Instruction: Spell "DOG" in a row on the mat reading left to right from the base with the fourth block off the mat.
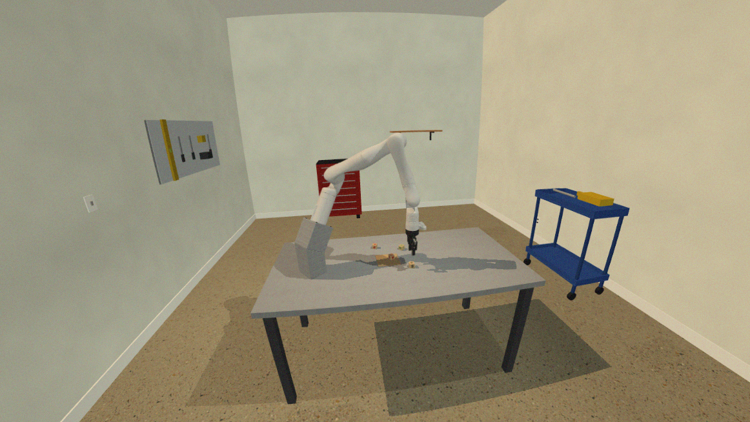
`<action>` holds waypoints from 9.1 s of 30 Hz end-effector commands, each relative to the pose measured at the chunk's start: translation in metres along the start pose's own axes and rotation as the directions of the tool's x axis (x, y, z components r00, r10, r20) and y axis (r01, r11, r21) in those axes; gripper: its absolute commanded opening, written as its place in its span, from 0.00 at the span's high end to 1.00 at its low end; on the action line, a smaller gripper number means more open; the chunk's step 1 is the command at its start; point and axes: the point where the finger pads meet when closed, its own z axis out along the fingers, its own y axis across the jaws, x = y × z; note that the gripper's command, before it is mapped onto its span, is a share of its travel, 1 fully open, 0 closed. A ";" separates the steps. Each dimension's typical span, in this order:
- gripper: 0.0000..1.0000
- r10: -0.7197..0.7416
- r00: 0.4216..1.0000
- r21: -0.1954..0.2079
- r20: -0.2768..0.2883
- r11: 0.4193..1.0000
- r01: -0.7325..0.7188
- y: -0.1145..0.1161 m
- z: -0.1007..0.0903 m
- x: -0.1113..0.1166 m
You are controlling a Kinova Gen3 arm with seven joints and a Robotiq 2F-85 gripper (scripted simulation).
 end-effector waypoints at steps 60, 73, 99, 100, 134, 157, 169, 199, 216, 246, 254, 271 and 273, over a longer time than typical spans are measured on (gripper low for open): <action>0.33 -0.011 1.000 -0.002 -0.009 1.000 0.011 0.003 0.044 0.004; 0.33 -0.013 1.000 -0.003 -0.009 1.000 0.013 0.003 0.052 0.003; 0.33 -0.014 1.000 -0.002 -0.006 1.000 0.014 0.002 0.052 0.003; 0.33 -0.014 1.000 -0.002 -0.005 1.000 0.014 0.002 0.052 0.003; 0.33 -0.013 1.000 -0.002 -0.007 1.000 0.013 0.002 0.052 0.002; 0.33 -0.008 1.000 -0.005 -0.009 1.000 0.008 0.003 0.086 0.004; 0.33 -0.008 1.000 -0.002 -0.008 1.000 0.008 0.002 0.090 0.003; 0.74 -0.008 1.000 -0.002 -0.009 1.000 0.008 0.002 0.089 0.003; 0.74 -0.008 1.000 -0.002 -0.009 1.000 0.008 0.002 0.089 0.003; 0.74 -0.012 1.000 0.003 0.001 1.000 0.012 0.000 -0.003 -0.001; 0.74 -0.009 1.000 -0.003 0.003 1.000 0.009 0.004 -0.013 -0.002; 0.74 0.208 0.978 -0.001 -0.010 0.978 -0.208 0.003 0.031 0.004; 0.74 0.193 0.981 0.000 -0.009 0.981 -0.193 0.002 0.032 0.003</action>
